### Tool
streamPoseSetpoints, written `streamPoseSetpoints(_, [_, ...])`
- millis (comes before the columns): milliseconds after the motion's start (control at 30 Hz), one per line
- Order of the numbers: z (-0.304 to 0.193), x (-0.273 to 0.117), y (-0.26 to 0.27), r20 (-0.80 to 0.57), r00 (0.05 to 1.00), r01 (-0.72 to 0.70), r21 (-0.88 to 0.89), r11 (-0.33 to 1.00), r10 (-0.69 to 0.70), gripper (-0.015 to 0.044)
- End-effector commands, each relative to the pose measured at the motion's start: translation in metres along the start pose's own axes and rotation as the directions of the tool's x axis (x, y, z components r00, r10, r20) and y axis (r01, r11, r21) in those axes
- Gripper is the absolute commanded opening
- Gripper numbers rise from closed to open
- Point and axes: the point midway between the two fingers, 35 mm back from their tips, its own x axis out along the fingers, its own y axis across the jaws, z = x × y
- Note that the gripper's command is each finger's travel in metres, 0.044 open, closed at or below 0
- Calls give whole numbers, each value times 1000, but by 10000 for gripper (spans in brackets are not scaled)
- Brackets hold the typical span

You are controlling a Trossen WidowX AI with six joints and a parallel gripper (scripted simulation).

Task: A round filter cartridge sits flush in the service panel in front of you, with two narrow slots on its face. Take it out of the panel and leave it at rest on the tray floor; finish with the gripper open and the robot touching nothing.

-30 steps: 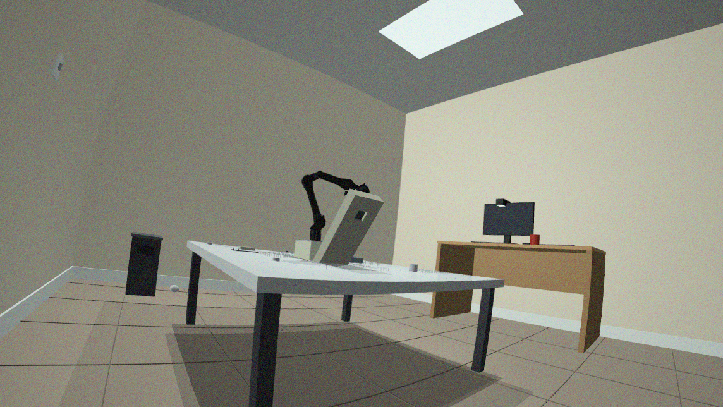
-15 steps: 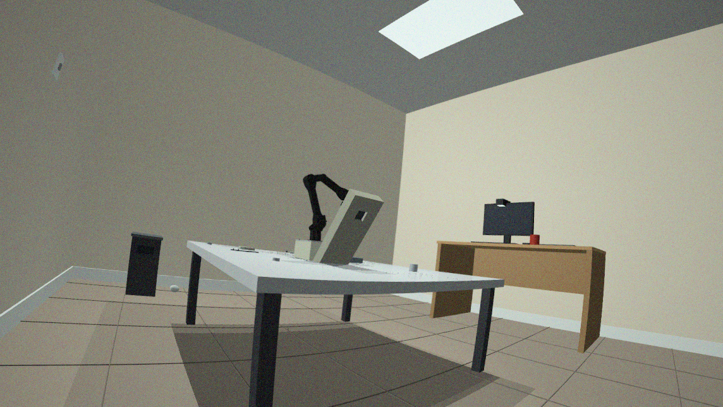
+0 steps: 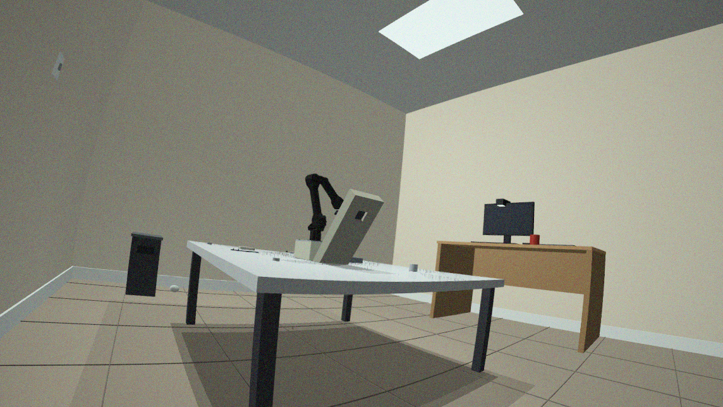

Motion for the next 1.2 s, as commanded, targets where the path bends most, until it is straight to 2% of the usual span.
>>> streamPoseSetpoints(0, [-7, 7, 10, -3, 1000, -21, -36, 999, 21, 0])
streamPoseSetpoints(733, [-43, 68, 10, -4, 1000, -21, -36, 999, 21, 0])
streamPoseSetpoints(933, [-46, 72, 10, -4, 1000, -22, -36, 999, 21, 0])
streamPoseSetpoints(1167, [-44, 69, 10, -6, 1000, -25, -41, 999, 25, 184])
